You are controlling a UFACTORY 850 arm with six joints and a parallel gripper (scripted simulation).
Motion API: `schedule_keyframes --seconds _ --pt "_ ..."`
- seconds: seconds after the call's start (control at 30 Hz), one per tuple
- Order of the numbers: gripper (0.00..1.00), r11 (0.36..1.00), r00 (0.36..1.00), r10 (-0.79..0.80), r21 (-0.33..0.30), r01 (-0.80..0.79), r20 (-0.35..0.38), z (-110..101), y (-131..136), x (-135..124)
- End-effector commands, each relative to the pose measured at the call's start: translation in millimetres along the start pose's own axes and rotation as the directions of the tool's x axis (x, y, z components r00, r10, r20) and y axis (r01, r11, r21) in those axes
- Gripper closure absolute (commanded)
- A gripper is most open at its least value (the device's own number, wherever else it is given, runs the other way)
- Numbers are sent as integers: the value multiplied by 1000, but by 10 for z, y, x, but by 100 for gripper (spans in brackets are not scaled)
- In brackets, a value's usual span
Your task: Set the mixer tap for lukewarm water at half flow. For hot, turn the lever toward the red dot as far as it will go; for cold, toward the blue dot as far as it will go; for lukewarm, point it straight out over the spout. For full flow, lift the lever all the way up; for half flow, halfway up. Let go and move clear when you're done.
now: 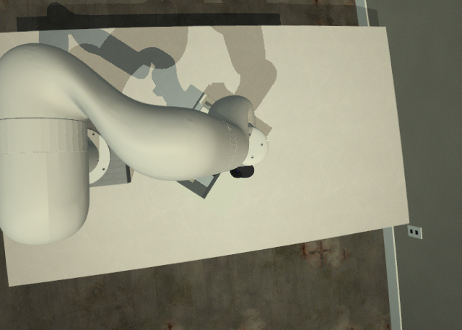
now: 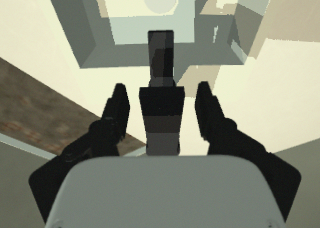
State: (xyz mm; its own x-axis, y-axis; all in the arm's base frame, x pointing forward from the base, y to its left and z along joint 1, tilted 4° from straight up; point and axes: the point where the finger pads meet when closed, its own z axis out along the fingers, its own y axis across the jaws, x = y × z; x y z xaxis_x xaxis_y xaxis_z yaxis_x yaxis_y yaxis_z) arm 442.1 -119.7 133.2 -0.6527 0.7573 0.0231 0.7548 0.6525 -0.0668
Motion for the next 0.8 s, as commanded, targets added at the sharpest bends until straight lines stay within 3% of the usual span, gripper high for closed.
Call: schedule_keyframes --seconds 0.0,0.2,0.23,0.77 --pt "28 1000 1000 0 -1 0 1 -7 5 -6" --pt "28 1000 1000 0 -1 0 1 -7 5 -6" --pt "100 1000 1000 0 -1 0 1 -7 5 -6" --pt "100 1000 1000 0 -1 0 1 -7 5 -6"
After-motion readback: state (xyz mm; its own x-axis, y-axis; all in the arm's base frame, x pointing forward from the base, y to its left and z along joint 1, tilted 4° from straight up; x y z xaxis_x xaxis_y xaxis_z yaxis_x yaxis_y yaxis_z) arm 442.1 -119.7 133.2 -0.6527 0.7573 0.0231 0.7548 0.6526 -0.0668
